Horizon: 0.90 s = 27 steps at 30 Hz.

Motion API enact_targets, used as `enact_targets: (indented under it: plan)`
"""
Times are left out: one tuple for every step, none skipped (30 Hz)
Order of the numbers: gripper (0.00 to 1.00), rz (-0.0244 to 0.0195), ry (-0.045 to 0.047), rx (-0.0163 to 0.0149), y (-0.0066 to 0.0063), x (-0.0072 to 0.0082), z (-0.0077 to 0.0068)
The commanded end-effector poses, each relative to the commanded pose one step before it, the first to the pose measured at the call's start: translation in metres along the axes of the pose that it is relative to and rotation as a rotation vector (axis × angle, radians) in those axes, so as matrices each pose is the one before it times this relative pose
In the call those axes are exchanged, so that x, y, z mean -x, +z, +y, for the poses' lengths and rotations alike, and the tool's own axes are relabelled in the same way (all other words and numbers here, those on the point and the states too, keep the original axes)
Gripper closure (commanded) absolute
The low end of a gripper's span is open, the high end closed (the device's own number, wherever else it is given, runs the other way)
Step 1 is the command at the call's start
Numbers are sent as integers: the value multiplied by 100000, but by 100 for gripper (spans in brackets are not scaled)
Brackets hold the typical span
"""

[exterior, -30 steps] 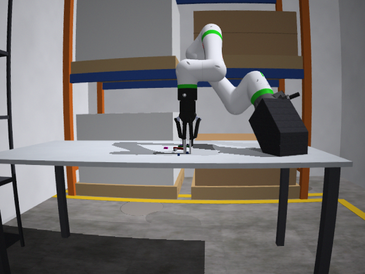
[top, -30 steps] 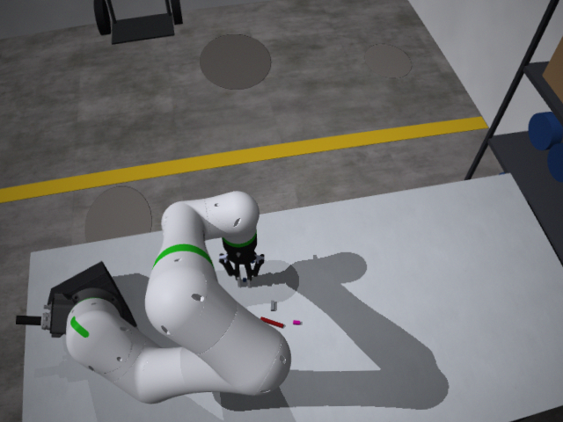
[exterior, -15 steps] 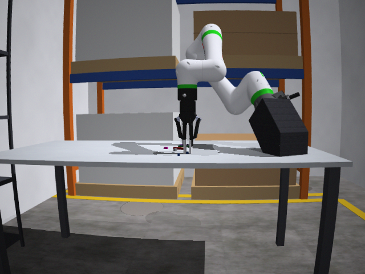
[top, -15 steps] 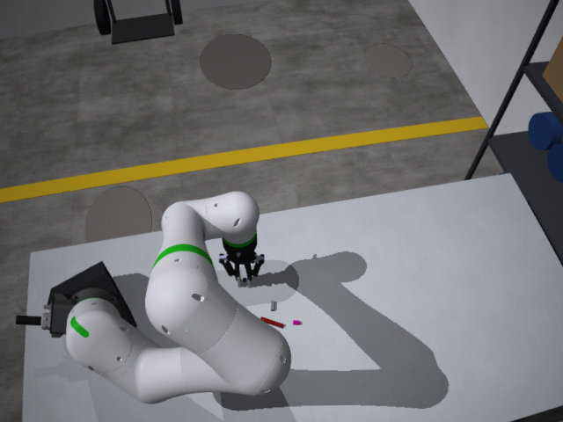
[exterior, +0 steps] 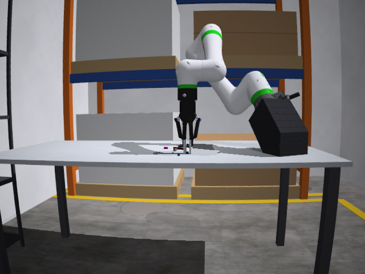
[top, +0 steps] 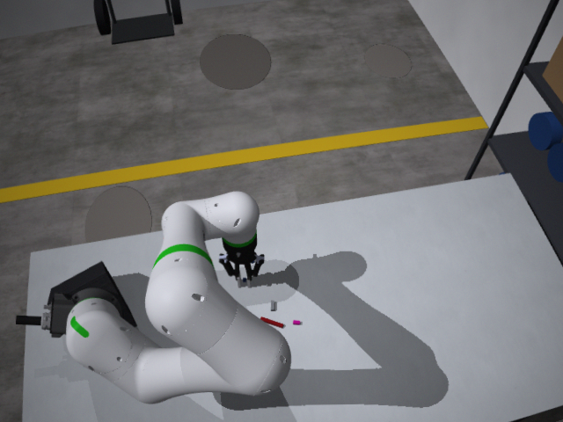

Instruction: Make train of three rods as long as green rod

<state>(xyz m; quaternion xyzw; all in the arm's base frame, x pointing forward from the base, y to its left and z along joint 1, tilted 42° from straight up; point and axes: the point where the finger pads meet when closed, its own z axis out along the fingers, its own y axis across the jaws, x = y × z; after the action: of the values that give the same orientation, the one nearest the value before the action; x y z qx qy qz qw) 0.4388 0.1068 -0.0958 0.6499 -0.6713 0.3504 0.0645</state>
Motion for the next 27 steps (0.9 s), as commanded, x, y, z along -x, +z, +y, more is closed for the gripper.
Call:
enact_targets:
  plan:
    - [85, -32, 2, -14, -16, 19, -3]
    - [85, 0, 0, 0, 0, 0, 0]
    - [85, 0, 0, 0, 0, 0, 0]
    - [85, 0, 0, 0, 0, 0, 0]
    - [85, 0, 0, 0, 0, 0, 0]
    - [85, 0, 0, 0, 0, 0, 0]
    - [85, 0, 0, 0, 0, 0, 0]
    - [97, 0, 0, 0, 0, 0, 0]
    - [97, 0, 0, 0, 0, 0, 0]
    - [97, 0, 0, 0, 0, 0, 0]
    - [97, 0, 0, 0, 0, 0, 0]
    - [97, 0, 0, 0, 0, 0, 0]
    - [97, 0, 0, 0, 0, 0, 0]
    - [97, 0, 0, 0, 0, 0, 0]
    - [97, 0, 0, 0, 0, 0, 0]
    - [97, 0, 0, 0, 0, 0, 0]
    - [97, 0, 0, 0, 0, 0, 0]
    - [97, 0, 0, 0, 0, 0, 0]
    - [97, 0, 0, 0, 0, 0, 0]
    - [97, 0, 0, 0, 0, 0, 0]
    - [97, 0, 0, 0, 0, 0, 0]
    - [97, 0, 0, 0, 0, 0, 0]
    - [97, 0, 0, 0, 0, 0, 0]
    - [97, 0, 0, 0, 0, 0, 0]
    - [97, 0, 0, 0, 0, 0, 0]
    - [97, 0, 0, 0, 0, 0, 0]
    - [97, 0, 0, 0, 0, 0, 0]
